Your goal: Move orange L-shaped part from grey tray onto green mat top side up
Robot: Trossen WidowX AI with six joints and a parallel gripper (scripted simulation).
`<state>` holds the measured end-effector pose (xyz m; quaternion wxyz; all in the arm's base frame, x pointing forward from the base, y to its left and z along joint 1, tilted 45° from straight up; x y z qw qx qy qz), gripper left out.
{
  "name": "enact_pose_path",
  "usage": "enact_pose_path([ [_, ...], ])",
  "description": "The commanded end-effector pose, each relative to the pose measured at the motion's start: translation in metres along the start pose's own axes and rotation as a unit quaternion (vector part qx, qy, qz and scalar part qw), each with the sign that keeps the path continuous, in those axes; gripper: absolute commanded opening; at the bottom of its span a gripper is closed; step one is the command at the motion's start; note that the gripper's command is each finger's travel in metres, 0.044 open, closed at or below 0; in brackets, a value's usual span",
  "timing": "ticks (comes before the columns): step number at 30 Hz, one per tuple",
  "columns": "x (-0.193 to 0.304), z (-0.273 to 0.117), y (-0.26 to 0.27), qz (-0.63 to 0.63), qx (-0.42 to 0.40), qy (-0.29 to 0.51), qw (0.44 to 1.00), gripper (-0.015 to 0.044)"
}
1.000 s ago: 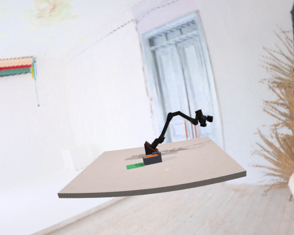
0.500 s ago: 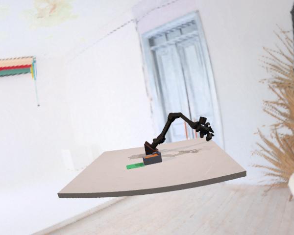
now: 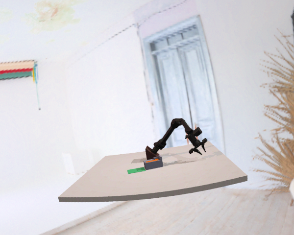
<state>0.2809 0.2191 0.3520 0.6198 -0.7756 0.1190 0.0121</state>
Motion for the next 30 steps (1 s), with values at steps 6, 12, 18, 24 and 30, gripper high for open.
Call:
enact_pose_path([
  [6,0.080,-0.071,0.084,0.391,-0.090,0.157,0.902,0.0180],
  [12,0.100,-0.134,0.139,0.632,-0.100,0.242,0.729,0.0180],
  [18,0.093,-0.199,0.186,0.824,-0.079,0.285,0.482,0.0180],
  [24,0.068,-0.253,0.218,0.938,-0.047,0.276,0.206,0.0180],
  [30,0.066,-0.255,0.219,0.940,-0.045,0.275,0.195,0.0180],
])
Point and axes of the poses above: the point midway between the two fingers, 35 mm back from their tips, its own z axis out along the fingers, its own y axis across the jaws, x = y × z, the point moved 8 cm from there along -z, back along the fingers, and after that the axes turned 5 degrees about z, right-handed, at the moved point
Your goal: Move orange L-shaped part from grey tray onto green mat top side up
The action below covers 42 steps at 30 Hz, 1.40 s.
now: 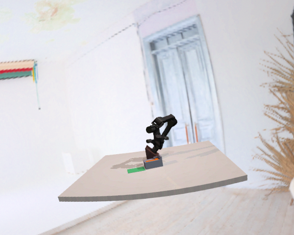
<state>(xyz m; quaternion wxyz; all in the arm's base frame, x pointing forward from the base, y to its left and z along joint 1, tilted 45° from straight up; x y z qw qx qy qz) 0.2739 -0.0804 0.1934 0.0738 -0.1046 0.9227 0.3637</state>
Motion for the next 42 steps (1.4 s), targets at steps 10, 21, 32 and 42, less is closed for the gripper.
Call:
enact_pose_path([
  [10,0.005,0.014,-0.003,0.044,-0.012,0.016,0.999,0.0180],
  [21,0.008,0.074,0.000,0.043,-0.015,0.015,0.999,0.0180],
  [32,0.008,0.088,0.000,0.043,-0.014,0.015,0.999,0.0180],
  [42,0.009,0.105,0.001,0.043,-0.015,0.015,0.999,0.0180],
])
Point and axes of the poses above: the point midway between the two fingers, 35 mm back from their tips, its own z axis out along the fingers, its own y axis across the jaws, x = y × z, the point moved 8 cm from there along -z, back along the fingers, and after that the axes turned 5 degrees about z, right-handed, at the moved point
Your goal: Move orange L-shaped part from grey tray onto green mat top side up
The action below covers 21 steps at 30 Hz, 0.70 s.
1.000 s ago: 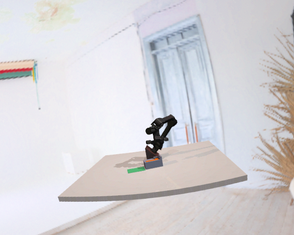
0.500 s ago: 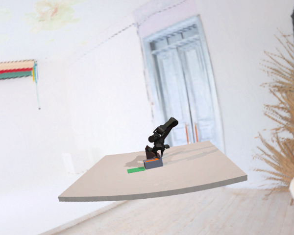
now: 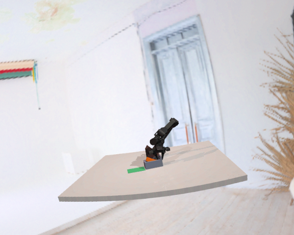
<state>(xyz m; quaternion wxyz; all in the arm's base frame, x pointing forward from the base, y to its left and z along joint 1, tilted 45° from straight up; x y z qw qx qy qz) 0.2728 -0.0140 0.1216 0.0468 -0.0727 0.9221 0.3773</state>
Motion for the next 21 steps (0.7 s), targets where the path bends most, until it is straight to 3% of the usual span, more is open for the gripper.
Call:
enact_pose_path([
  [1,0.0016,0.0088,-0.0002,0.003,-0.002,0.003,1.000,0.0180],
  [21,0.0019,0.0128,0.0000,0.003,-0.002,0.003,1.000,0.0180],
])
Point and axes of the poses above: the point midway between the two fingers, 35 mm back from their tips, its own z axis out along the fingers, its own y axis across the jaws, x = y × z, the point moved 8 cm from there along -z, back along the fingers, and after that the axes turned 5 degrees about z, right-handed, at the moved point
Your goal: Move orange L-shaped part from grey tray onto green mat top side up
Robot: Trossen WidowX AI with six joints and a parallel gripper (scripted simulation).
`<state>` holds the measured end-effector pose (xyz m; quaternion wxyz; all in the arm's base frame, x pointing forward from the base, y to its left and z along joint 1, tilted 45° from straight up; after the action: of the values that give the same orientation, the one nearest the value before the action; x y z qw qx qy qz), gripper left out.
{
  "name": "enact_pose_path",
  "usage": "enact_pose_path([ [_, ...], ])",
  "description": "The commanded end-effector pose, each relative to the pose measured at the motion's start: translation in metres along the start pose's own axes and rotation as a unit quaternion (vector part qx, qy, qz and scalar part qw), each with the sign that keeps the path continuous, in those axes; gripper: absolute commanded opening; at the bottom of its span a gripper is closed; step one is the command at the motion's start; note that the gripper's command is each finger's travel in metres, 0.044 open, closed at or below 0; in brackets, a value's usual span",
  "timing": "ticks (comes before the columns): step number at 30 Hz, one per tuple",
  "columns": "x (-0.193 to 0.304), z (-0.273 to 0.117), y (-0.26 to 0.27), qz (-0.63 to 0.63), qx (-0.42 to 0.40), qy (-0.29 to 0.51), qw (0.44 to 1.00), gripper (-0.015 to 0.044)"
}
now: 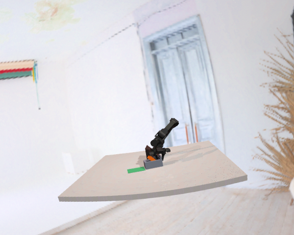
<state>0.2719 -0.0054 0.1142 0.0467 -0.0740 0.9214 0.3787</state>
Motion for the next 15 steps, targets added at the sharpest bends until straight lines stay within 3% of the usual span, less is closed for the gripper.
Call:
enact_pose_path([
  [1,0.001,0.002,-0.001,0.004,0.000,0.002,1.000,0.0180],
  [15,0.001,-0.010,0.009,0.003,0.000,0.002,1.000,0.0180],
])
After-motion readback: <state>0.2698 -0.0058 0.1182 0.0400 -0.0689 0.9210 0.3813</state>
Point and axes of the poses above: the point midway between the two fingers, 35 mm back from their tips, its own z axis out along the fingers, its own y axis across the jaws, x = y × z, the point moved 8 cm from there along -z, back along the fingers, and after that the axes turned 5 degrees about z, right-handed, at the moved point
